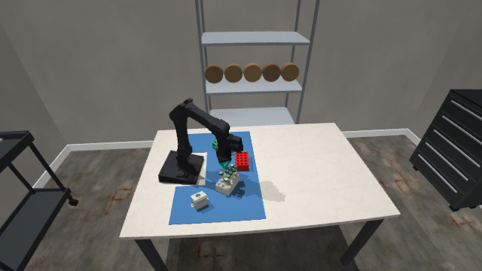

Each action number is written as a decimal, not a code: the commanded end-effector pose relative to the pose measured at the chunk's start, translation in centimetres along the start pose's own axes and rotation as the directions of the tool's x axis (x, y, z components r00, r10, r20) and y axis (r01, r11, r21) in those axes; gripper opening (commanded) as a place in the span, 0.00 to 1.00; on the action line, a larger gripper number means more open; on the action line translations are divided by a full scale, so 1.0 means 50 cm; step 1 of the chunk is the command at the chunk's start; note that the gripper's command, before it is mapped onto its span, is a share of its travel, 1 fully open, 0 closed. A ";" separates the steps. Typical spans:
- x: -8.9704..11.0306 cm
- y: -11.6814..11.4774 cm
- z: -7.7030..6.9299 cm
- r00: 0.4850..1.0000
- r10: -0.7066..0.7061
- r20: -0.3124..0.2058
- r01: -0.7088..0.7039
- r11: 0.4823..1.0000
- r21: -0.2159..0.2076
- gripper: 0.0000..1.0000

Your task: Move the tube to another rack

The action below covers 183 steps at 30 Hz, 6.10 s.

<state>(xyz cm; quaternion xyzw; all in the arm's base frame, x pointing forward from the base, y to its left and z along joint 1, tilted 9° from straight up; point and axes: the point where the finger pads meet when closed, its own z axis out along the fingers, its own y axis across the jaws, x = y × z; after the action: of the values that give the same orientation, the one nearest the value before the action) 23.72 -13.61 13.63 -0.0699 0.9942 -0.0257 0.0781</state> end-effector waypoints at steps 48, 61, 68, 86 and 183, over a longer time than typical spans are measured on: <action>-0.059 0.116 -0.108 0.988 0.152 0.008 -0.152 0.988 0.001 0.00; -0.088 0.183 -0.095 0.988 0.152 0.008 -0.152 0.988 0.000 0.00; -0.100 0.213 -0.090 0.988 0.152 0.008 -0.152 0.988 -0.001 0.00; -0.119 0.260 -0.081 0.988 0.152 0.009 -0.152 0.988 -0.002 0.00; -0.097 0.174 -0.081 0.258 0.966 0.003 -0.966 0.258 -0.008 0.00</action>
<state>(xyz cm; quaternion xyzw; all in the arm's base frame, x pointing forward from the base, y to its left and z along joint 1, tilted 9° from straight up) 26.68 -3.51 17.44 0.5636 0.8223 0.0279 0.0736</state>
